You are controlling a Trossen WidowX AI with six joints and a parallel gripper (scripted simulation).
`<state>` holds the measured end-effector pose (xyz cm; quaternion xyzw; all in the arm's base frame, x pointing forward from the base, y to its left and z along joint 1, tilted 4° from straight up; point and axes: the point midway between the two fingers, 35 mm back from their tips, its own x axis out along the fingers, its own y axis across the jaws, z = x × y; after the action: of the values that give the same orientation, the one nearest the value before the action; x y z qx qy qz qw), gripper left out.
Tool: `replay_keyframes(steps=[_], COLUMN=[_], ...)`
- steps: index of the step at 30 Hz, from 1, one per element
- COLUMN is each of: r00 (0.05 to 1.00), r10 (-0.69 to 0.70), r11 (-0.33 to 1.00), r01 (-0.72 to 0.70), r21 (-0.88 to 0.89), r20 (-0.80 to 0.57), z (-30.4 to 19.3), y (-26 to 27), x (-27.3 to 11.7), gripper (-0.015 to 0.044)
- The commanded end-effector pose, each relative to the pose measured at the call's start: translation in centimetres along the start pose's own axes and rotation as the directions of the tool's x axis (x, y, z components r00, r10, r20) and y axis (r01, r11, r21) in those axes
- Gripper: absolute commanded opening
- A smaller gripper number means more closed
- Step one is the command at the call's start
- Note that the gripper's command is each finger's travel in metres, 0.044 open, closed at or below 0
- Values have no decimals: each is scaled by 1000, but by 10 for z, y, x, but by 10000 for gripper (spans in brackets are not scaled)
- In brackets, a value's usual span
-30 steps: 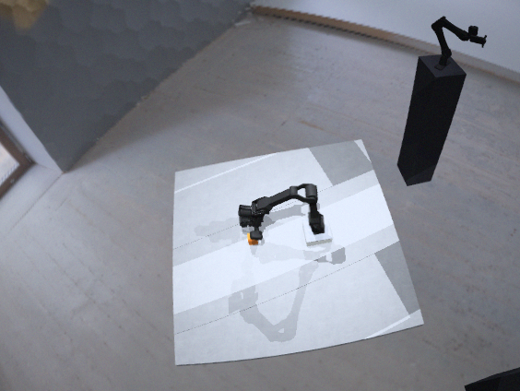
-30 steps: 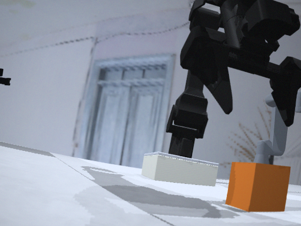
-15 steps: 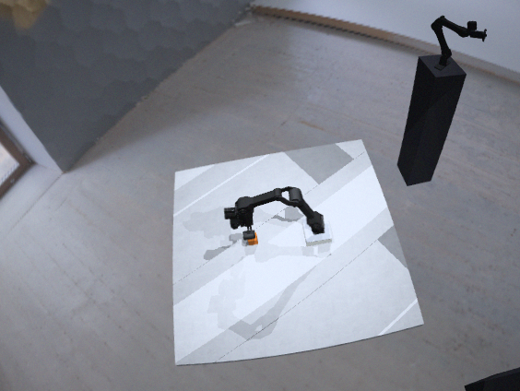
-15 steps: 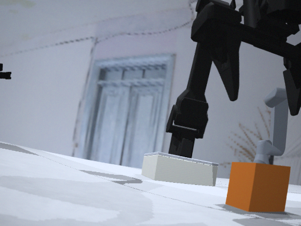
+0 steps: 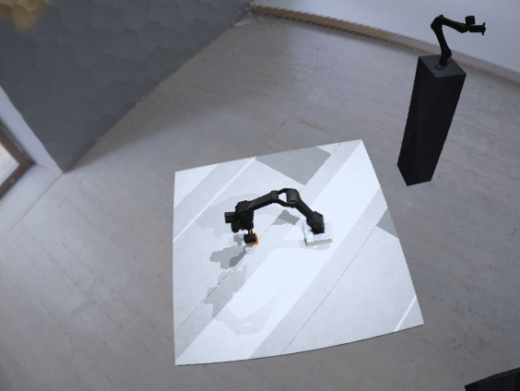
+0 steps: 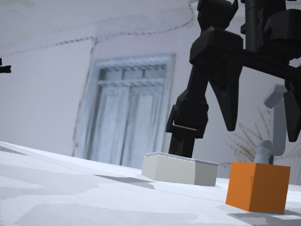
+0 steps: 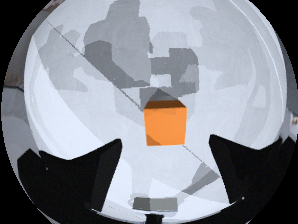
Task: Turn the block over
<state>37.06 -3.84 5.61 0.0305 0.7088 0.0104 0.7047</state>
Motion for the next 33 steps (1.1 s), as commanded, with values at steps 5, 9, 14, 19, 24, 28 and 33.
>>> replay_keyframes(steps=[5, 9, 14, 19, 24, 28, 33], r00=[1000, 1000, 1000, 1000, 1000, 1000, 1000], r10=[-3, -3, -3, -3, -3, -3, -3], r11=[1000, 1000, 1000, 1000, 1000, 1000, 1000], r01=[3, 3, 3, 3, 3, 3, 3], r21=[2, 2, 2, 2, 2, 2, 2], r20=[-6, -6, -6, -6, -6, -6, -6], z=[-1, -1, -1, -1, -1, -1, -2], y=[0, 0, -1, -1, -1, -1, -1], x=[16, 20, 28, 36, 44, 51, 53], gripper=[440, 440, 440, 440, 440, 440, 387])
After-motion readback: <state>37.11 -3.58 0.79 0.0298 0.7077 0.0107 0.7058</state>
